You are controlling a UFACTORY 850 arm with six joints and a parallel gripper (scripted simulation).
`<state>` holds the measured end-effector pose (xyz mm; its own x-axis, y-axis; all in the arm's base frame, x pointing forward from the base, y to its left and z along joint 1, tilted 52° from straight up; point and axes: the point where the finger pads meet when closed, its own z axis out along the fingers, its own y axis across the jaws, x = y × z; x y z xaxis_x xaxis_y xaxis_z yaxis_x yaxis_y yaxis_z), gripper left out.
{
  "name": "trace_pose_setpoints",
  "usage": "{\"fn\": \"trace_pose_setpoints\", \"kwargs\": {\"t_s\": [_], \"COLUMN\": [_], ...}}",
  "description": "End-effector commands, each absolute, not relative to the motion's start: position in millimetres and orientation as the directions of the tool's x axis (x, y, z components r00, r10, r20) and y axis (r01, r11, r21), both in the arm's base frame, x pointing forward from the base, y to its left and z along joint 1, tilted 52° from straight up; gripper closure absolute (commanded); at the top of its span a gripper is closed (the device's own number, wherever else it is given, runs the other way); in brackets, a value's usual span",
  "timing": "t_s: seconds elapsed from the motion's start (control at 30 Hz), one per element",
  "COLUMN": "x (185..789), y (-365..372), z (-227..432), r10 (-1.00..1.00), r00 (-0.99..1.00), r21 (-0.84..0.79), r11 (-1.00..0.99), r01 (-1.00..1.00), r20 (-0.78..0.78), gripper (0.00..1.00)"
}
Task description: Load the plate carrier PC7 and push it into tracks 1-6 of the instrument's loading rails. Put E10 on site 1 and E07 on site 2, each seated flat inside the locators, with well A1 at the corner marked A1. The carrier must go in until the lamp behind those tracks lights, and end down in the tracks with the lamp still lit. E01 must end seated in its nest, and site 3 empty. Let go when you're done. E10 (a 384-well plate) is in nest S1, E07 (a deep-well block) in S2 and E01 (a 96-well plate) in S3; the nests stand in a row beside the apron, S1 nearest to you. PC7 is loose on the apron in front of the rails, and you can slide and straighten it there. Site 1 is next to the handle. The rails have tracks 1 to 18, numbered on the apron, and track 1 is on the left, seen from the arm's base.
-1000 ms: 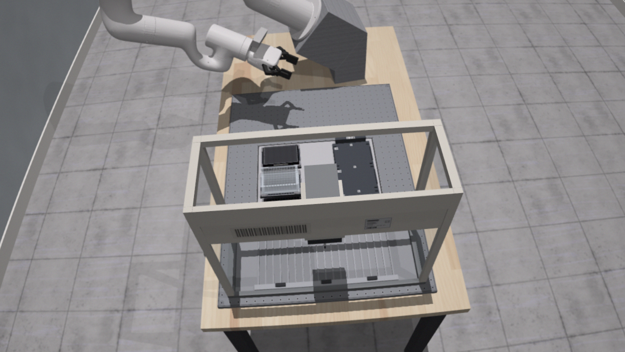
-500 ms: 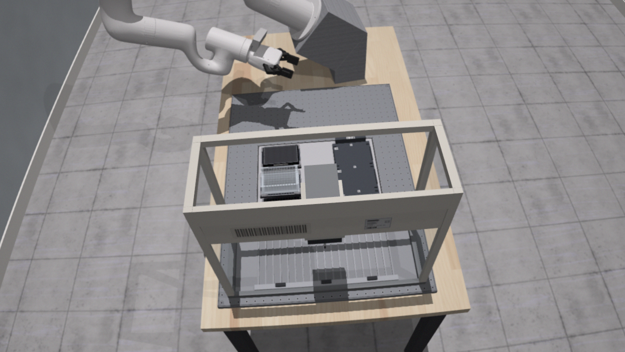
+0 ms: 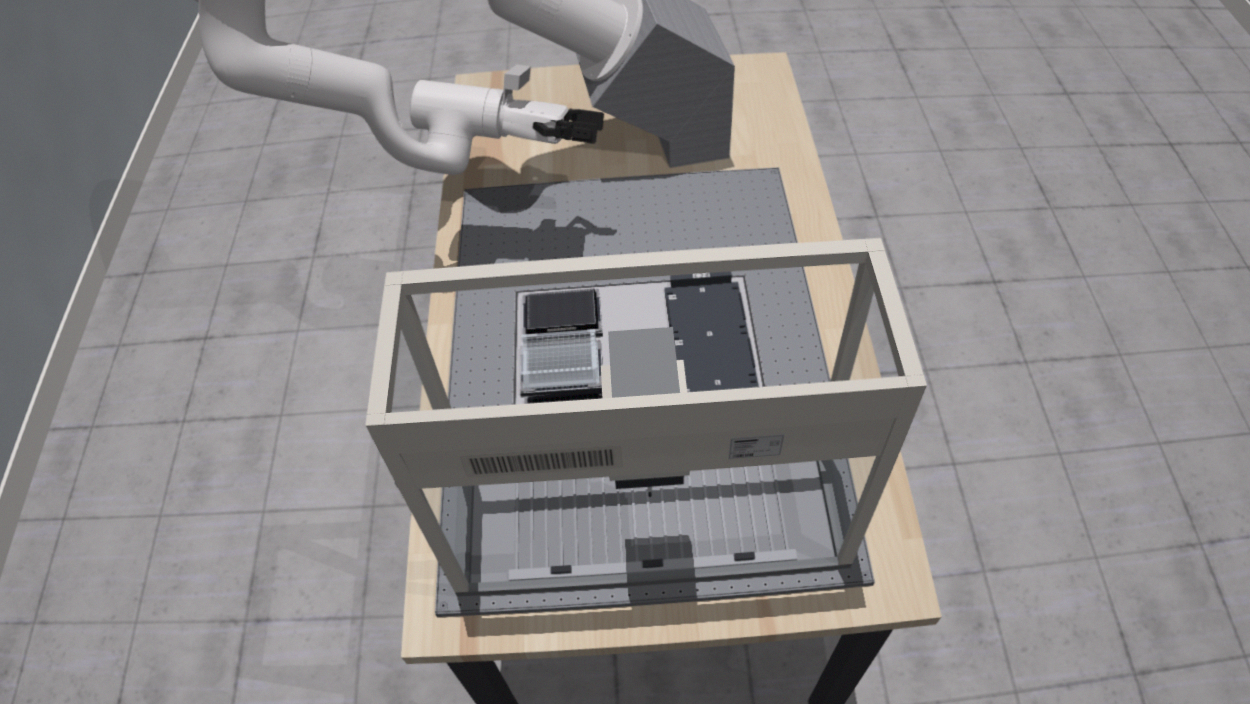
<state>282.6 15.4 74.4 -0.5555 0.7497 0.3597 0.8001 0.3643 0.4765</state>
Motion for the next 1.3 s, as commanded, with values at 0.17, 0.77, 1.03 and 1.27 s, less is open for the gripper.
{"fn": "trace_pose_setpoints", "kwargs": {"t_s": [0.17, 0.77, 1.03, 1.27], "x": [283, 266, 262, 261], "y": [37, 42, 33, 15], "z": [80, 83, 81, 79], "r10": [0.525, 0.091, -0.073, -0.250], "r00": [-0.755, -0.903, -0.899, -0.858], "r21": [0.510, 0.520, 0.508, 0.483], "r11": [0.559, 0.791, 0.843, 0.876], "r01": [0.654, 0.322, 0.176, -0.003], "r20": [0.394, 0.421, 0.432, 0.449], "gripper": [0.00, 0.00, 0.00, 0.00]}}
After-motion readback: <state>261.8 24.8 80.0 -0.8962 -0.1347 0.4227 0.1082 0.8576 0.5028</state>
